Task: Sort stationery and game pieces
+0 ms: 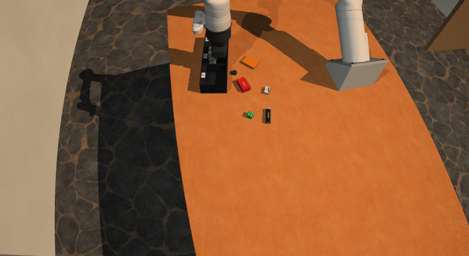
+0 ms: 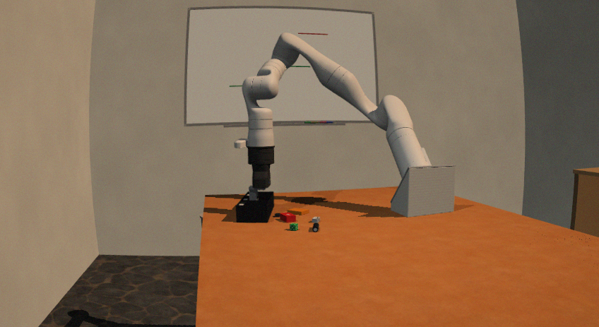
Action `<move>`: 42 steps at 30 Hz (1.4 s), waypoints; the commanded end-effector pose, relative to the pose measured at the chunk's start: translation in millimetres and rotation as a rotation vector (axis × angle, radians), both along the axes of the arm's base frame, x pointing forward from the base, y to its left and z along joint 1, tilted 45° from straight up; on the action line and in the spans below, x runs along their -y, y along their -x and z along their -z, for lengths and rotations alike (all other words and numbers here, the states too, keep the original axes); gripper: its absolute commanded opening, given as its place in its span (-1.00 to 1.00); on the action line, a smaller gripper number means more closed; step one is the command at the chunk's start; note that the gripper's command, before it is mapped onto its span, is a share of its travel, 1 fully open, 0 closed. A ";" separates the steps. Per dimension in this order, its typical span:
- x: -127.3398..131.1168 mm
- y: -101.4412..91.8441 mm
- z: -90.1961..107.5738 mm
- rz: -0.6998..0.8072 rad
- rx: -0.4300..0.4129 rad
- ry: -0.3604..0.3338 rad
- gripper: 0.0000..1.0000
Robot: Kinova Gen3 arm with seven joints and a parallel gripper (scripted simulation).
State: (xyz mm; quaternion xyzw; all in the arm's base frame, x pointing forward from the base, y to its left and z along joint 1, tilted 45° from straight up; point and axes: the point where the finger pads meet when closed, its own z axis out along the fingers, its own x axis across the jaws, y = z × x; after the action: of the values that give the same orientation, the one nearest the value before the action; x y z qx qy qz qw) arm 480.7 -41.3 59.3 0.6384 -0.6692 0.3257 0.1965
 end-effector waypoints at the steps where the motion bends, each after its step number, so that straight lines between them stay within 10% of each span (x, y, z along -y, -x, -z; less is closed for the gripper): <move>1: -0.9 -0.4 -0.4 -0.001 0.001 -0.001 -0.39; 42: -15.6 2.9 -15.5 -0.001 0.001 -0.001 -0.39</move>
State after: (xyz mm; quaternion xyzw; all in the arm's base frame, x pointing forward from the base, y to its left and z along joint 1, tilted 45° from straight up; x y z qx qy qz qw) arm 476.3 -29.6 71.7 0.6380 -0.6693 0.3247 0.1992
